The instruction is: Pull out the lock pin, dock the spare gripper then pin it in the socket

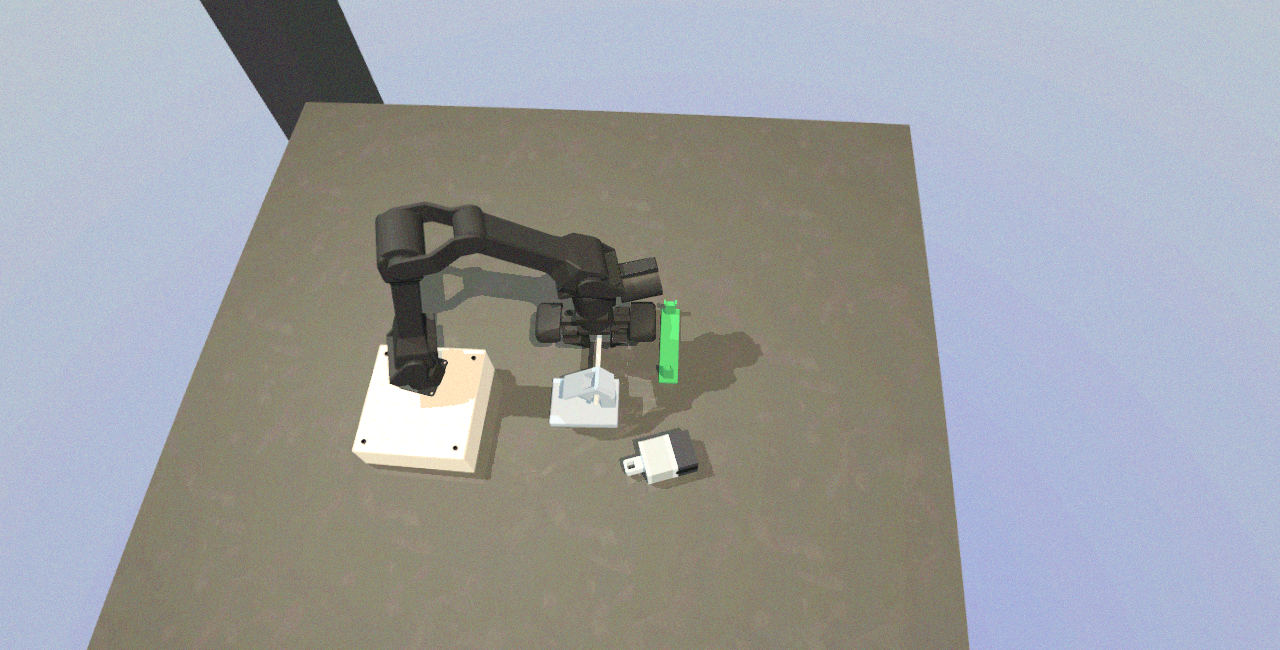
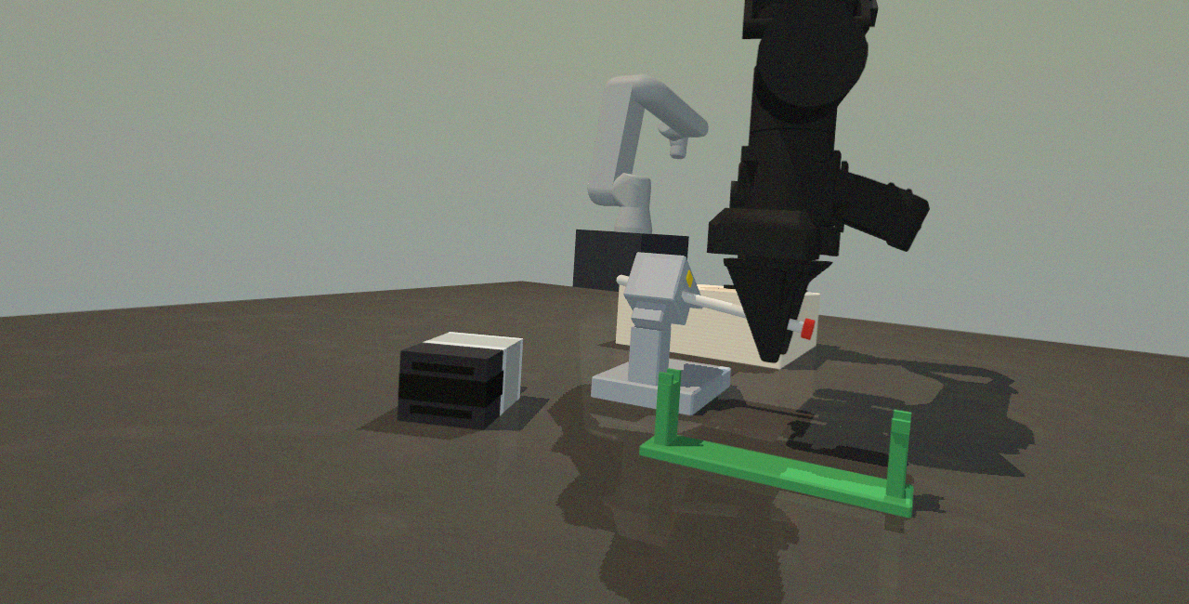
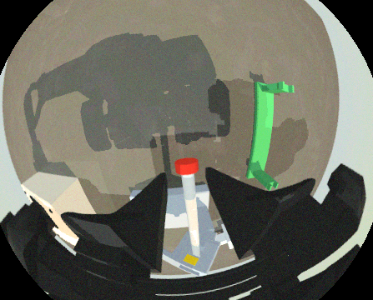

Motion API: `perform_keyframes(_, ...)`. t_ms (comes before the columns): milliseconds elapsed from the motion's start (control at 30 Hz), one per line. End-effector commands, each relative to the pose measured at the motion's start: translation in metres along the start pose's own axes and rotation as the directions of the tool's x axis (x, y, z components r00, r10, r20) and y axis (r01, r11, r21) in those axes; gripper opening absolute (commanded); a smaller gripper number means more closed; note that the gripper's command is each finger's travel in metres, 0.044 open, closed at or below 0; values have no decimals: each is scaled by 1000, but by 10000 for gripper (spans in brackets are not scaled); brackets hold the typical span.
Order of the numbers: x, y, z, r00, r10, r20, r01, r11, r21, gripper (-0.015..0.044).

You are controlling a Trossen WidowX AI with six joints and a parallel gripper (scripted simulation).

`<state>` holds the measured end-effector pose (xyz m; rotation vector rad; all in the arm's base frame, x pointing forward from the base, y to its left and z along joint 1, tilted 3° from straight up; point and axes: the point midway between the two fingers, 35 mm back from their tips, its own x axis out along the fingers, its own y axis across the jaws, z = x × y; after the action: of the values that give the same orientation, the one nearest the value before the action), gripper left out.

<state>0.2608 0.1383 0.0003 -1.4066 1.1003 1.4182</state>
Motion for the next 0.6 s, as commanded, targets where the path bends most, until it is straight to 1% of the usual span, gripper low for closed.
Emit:
perform_keyframes(0,1,0,-1,1000,-1,-4,1,1000,1,64)
perform_keyframes(67,1,0,-1,1000,-1,-4,1,1000,1,11)
perform_keyframes(100,1,0,-1,1000,-1,-4,1,1000,1,0)
perform_keyframes(433,0,0,0,1000,-1,-1,1,1000,2,0)
perform_keyframes(567,-2,0,1,999,2,46,-2,1000,8,0)
